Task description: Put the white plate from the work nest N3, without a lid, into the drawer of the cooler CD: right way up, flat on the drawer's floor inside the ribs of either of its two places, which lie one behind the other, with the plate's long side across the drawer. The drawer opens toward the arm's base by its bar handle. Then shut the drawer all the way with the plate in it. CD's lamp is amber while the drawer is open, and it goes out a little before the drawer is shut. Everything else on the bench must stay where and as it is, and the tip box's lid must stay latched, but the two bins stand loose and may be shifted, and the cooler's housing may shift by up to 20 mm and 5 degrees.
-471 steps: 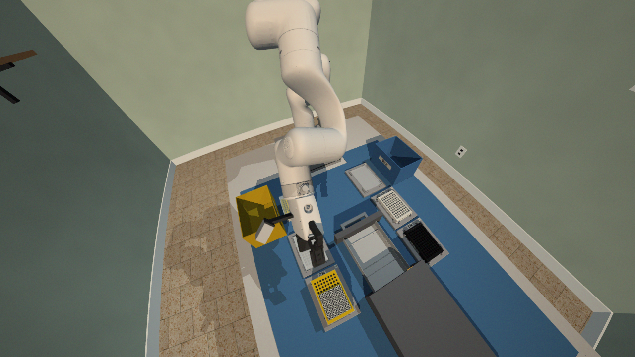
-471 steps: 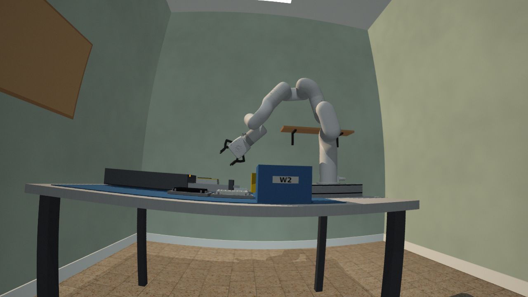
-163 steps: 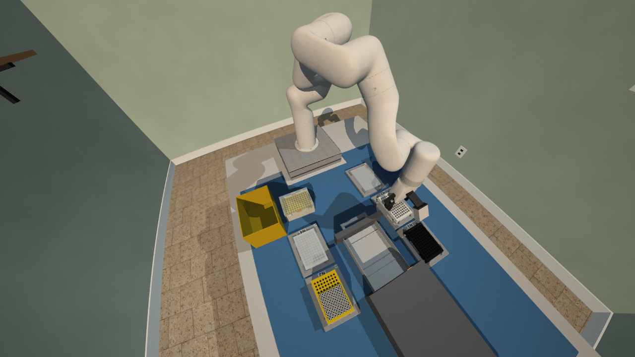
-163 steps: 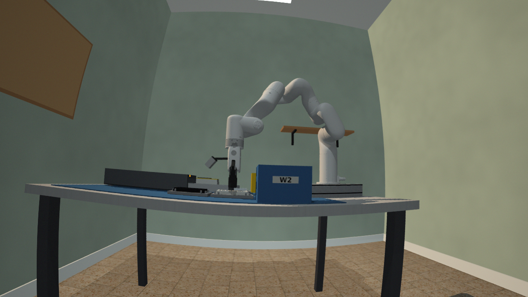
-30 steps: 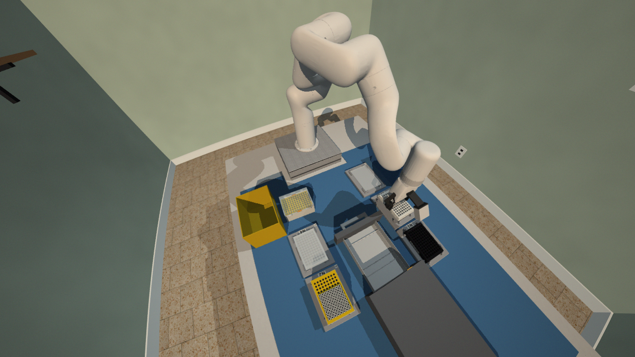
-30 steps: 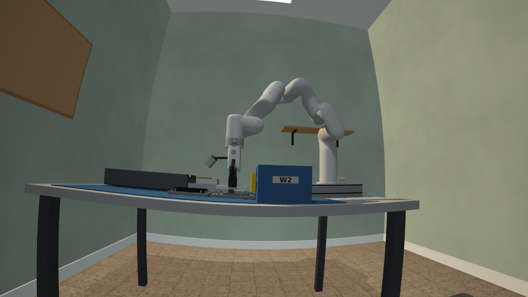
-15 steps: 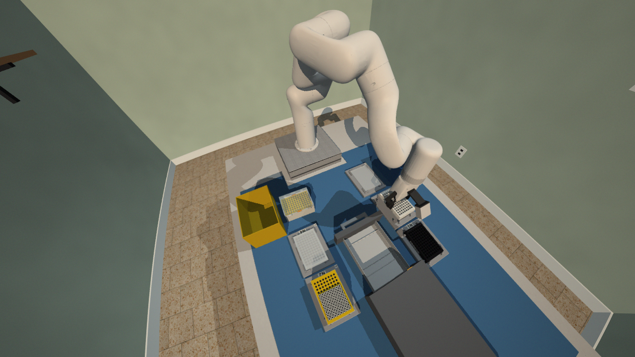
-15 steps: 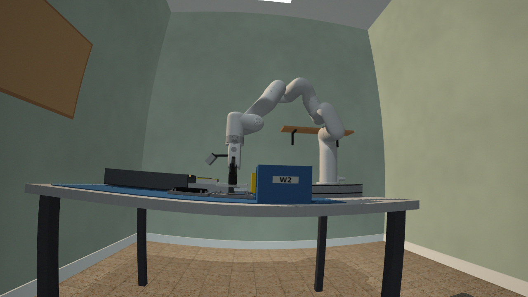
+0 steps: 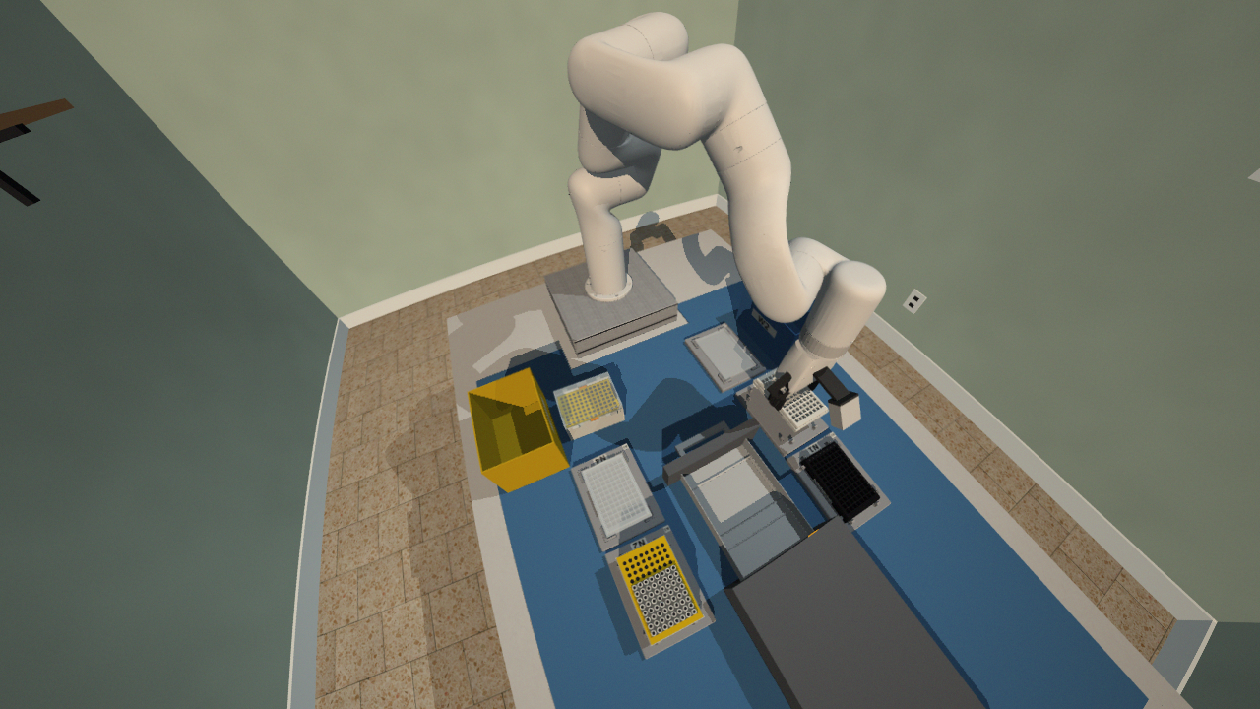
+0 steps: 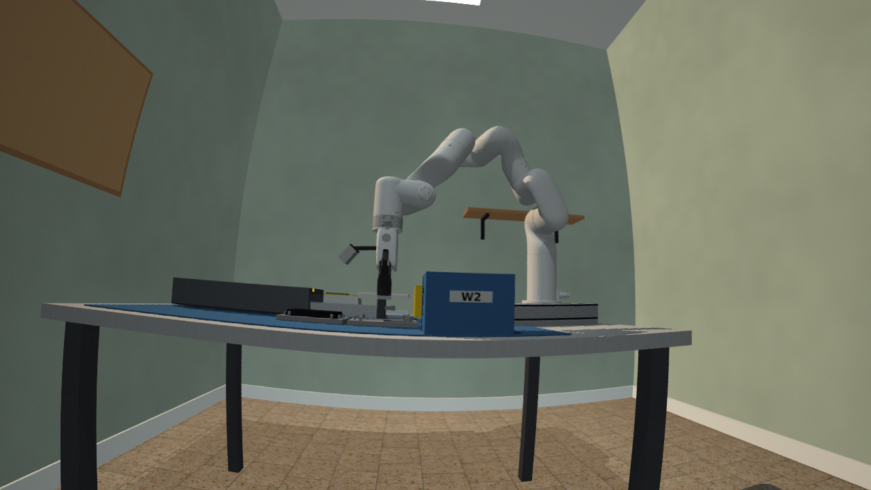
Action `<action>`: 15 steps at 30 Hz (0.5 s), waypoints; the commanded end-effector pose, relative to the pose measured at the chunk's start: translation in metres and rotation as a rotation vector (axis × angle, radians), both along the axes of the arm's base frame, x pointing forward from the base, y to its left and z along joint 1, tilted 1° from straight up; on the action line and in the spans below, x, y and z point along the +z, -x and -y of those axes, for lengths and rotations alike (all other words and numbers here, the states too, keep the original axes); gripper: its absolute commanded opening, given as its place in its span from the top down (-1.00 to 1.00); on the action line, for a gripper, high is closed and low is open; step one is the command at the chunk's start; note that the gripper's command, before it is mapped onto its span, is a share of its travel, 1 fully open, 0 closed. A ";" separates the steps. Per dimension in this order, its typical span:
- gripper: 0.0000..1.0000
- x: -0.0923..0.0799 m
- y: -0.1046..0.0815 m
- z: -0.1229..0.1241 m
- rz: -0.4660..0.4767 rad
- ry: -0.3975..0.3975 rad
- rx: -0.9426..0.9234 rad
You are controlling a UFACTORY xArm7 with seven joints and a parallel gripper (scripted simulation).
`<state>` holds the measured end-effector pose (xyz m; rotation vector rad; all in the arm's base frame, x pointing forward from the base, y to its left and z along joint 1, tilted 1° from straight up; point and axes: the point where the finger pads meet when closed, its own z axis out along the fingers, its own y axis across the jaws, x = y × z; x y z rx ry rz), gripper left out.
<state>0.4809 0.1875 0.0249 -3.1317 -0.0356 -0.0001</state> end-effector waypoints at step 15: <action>1.00 0.029 -0.001 0.000 0.004 -0.001 0.000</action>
